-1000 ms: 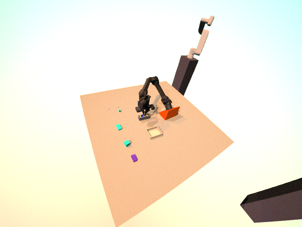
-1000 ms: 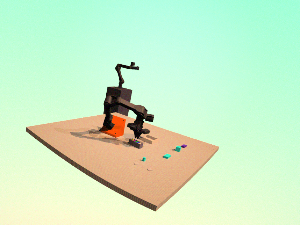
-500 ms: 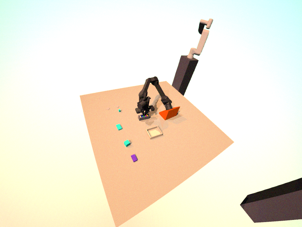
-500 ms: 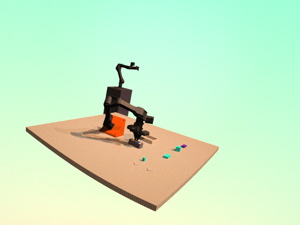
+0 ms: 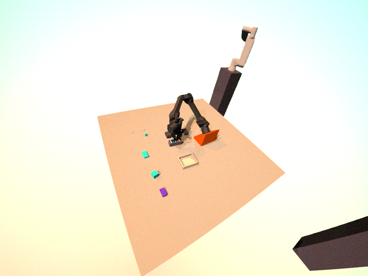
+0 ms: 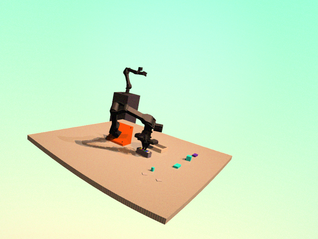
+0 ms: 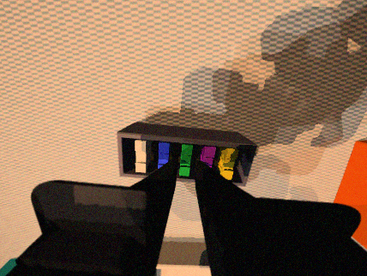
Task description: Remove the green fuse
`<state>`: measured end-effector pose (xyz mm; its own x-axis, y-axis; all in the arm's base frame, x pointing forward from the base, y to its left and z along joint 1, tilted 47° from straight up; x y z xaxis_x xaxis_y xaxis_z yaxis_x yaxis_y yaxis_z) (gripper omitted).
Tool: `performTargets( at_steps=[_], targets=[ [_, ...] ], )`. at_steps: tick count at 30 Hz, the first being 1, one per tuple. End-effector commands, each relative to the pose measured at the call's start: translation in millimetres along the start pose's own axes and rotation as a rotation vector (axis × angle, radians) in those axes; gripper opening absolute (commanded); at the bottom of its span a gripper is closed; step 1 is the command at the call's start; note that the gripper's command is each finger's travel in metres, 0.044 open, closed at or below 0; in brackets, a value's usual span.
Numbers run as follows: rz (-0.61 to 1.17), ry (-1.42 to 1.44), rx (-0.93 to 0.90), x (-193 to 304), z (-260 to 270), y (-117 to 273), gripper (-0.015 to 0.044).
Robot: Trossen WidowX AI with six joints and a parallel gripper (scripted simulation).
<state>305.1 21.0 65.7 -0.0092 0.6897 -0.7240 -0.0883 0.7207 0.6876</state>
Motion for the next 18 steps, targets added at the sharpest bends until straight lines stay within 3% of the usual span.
performTargets(
  at_steps=[1, 13, 18],
  targets=[
    [-0.005, 0.006, -0.003, -0.3, 0.4, -1.5, 0.0071],
    [-0.005, 0.006, -0.003, -0.5, 0.4, -9.9, 0.0071],
    [0.000, -0.001, 0.000, -0.3, 0.3, -8.5, 0.0038]
  ],
)
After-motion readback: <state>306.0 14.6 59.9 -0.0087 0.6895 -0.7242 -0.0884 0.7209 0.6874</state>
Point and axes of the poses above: the point midway between the two fingers, 35 mm back from their tips, its own y axis back along the fingers, its own z axis across the jaws, x = y × z, the point moved 2 cm from there along y, back along the fingers, and after that the axes turned 7 degrees about y, right-handed, at the moved point
